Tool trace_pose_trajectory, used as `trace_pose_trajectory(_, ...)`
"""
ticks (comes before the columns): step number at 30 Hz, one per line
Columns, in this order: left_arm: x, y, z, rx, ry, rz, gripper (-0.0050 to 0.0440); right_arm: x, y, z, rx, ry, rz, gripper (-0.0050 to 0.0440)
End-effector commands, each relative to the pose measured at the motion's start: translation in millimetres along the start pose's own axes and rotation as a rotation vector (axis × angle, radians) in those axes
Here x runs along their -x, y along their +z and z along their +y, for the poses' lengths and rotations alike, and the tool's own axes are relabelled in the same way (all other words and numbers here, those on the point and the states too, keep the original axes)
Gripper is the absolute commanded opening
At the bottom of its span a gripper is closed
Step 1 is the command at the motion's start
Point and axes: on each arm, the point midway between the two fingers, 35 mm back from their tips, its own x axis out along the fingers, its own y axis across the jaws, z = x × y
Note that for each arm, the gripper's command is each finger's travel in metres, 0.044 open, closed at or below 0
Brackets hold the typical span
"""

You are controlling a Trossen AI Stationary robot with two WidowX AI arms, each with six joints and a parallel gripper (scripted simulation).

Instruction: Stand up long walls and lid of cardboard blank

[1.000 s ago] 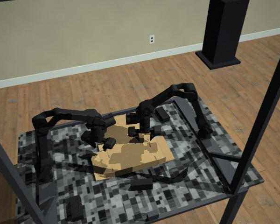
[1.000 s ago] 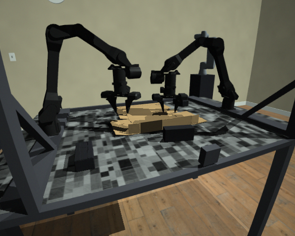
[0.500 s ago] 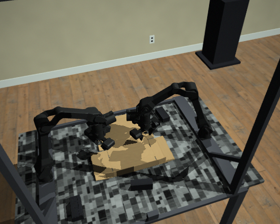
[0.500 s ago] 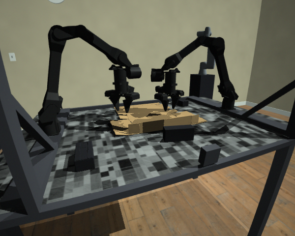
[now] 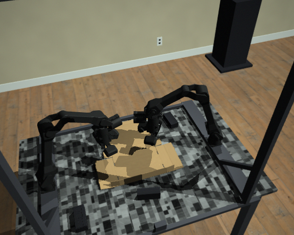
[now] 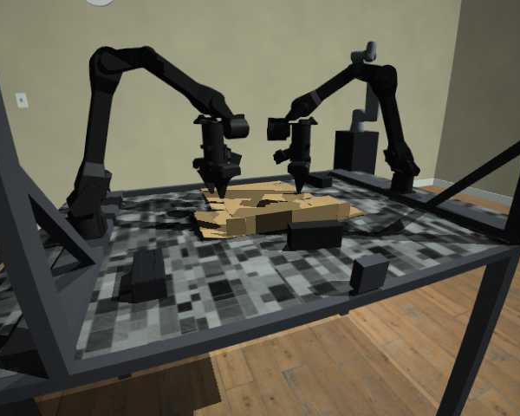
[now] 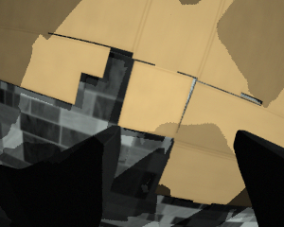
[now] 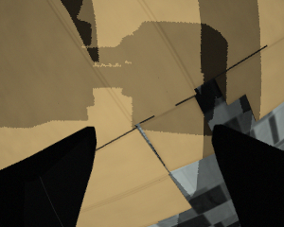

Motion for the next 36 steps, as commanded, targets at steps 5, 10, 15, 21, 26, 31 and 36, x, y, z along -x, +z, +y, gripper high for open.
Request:
trace_pose_trajectory(5, 4.8, 10.3, 8.5, -0.178, 0.001, -0.02, 0.03, 15.5, 2.8, -9.2, 0.38, 0.001, -0.029, 0.0306)
trace_pose_trajectory(10, 4.2, 12.1, 11.6, -0.246, 0.002, -0.02, 0.03, 17.3, 2.1, -12.4, 0.55, -0.002, -0.027, 0.0306)
trace_pose_trajectory(15, 4.2, 12.1, 11.7, -0.247, 0.002, -0.02, 0.03, 17.3, 2.1, -12.4, 0.551, -0.002, -0.027, 0.0306)
trace_pose_trajectory(21, -9.0, 15.3, 11.1, -0.247, -0.01, -0.019, 0.03, 3.9, 2.0, -13.1, 0.551, 0.01, -0.024, 0.0306)
trace_pose_trajectory(26, -34.0, 17.4, 10.8, -0.247, -0.033, -0.016, 0.03, -21.1, -1.0, -15.1, 0.552, 0.032, -0.018, 0.0306)
trace_pose_trajectory(31, -34.0, 17.8, 10.7, -0.247, -0.033, -0.016, 0.03, -21.1, -1.4, -15.3, 0.552, 0.032, -0.018, 0.0306)
trace_pose_trajectory(36, -34.0, 17.9, 10.6, -0.247, -0.033, -0.016, 0.03, -21.2, -1.5, -15.4, 0.552, 0.032, -0.018, 0.0306)
